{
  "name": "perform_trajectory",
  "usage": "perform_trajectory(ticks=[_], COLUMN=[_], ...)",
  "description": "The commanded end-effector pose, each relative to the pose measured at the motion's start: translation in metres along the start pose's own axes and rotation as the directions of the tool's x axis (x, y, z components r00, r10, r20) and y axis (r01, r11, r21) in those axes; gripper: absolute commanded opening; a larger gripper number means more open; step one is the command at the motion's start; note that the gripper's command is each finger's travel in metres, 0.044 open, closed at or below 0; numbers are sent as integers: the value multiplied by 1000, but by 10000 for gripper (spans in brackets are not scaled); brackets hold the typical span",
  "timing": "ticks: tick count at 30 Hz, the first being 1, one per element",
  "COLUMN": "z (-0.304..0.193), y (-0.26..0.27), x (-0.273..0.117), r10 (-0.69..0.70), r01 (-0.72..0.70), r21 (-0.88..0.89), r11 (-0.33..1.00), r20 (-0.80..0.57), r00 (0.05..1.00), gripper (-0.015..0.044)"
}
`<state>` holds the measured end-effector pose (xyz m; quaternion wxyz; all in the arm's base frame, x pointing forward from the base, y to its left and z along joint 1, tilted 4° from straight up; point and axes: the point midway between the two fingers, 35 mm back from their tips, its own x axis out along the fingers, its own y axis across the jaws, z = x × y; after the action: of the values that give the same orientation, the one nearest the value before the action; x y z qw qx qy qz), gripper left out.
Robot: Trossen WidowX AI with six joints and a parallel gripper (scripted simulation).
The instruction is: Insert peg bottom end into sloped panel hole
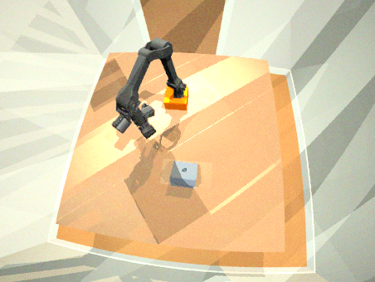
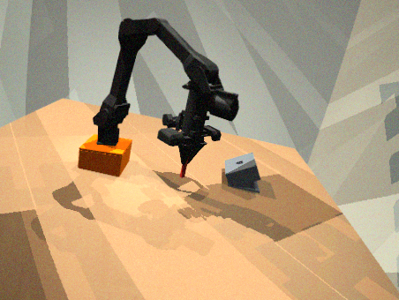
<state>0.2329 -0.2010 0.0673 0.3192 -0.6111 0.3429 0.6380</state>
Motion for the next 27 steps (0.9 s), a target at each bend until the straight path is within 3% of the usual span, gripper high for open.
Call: perform_trajectory(ticks=[1,27], z=[0,-1], y=[-5,-46], x=[-1,-7], r10=[-2,-21], r01=[2,6], r21=[-16,-141], r11=[1000,990], r20=[-7,-101], r00=[1000,995], gripper=[0,0])
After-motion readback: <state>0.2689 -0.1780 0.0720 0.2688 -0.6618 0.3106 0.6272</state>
